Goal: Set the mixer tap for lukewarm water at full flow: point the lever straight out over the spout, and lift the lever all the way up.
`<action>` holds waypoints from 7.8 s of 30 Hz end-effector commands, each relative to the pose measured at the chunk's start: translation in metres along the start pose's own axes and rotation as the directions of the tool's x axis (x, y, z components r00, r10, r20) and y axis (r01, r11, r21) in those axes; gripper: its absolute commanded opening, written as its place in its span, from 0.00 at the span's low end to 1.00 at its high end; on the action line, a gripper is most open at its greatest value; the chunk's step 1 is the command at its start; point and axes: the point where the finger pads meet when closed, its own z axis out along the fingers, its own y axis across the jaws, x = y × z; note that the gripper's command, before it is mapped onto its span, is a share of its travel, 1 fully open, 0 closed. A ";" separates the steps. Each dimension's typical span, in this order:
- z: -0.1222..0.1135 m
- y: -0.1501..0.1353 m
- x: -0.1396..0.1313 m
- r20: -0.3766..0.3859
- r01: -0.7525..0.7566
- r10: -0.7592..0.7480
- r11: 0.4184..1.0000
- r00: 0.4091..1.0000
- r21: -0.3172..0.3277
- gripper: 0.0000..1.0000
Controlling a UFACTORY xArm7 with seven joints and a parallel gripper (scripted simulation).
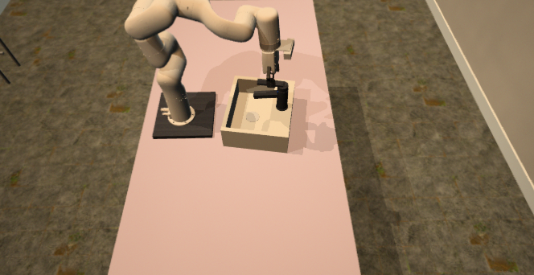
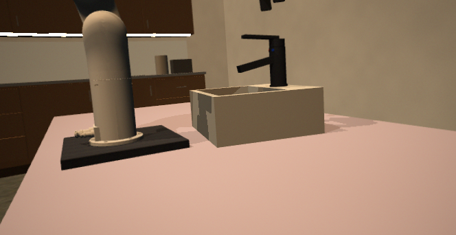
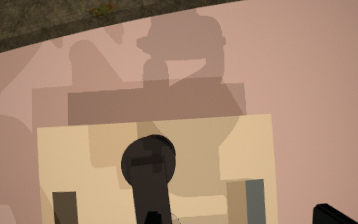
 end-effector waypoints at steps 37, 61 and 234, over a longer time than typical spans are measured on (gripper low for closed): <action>-0.011 -0.044 -0.050 0.085 0.098 -0.102 0.994 0.991 0.047 1.00; -0.011 -0.046 -0.052 0.089 0.103 -0.107 0.993 0.990 0.049 0.00; 0.041 -0.048 -0.055 0.088 0.101 -0.105 0.994 0.991 0.049 0.67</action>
